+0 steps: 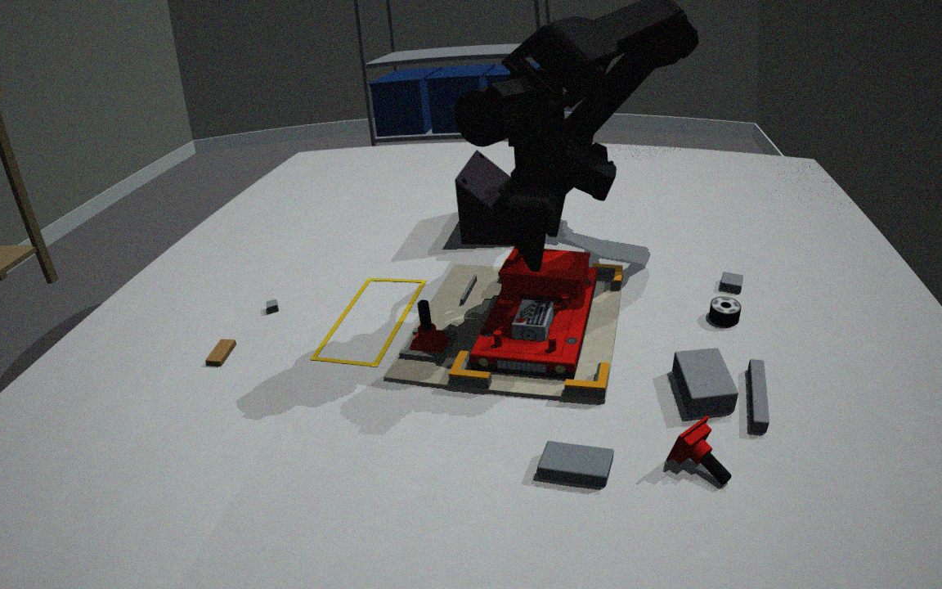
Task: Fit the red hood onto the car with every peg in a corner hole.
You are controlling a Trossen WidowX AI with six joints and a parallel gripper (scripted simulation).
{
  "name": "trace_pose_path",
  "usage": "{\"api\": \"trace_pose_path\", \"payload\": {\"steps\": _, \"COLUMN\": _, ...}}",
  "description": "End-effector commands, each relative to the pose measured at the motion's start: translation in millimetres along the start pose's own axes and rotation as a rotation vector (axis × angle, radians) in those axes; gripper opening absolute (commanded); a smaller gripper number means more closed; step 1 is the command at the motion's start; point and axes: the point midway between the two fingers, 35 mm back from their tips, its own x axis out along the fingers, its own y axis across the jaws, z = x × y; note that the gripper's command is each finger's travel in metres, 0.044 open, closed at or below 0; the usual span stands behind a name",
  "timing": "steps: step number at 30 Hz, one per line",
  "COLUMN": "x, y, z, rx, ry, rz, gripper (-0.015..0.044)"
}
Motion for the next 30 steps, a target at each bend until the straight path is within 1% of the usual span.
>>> {"api": "trace_pose_path", "payload": {"steps": 1, "x": 5.3, "y": 2.2, "z": 0.0, "rx": 0.01, "ry": -0.006, "rz": 0.004, "gripper": 0.044}}
{"api": "trace_pose_path", "payload": {"steps": 30, "x": 20.3, "y": 2.6, "z": 0.4, "rx": 0.01, "ry": -0.007, "rz": 0.004, "gripper": 0.044}}
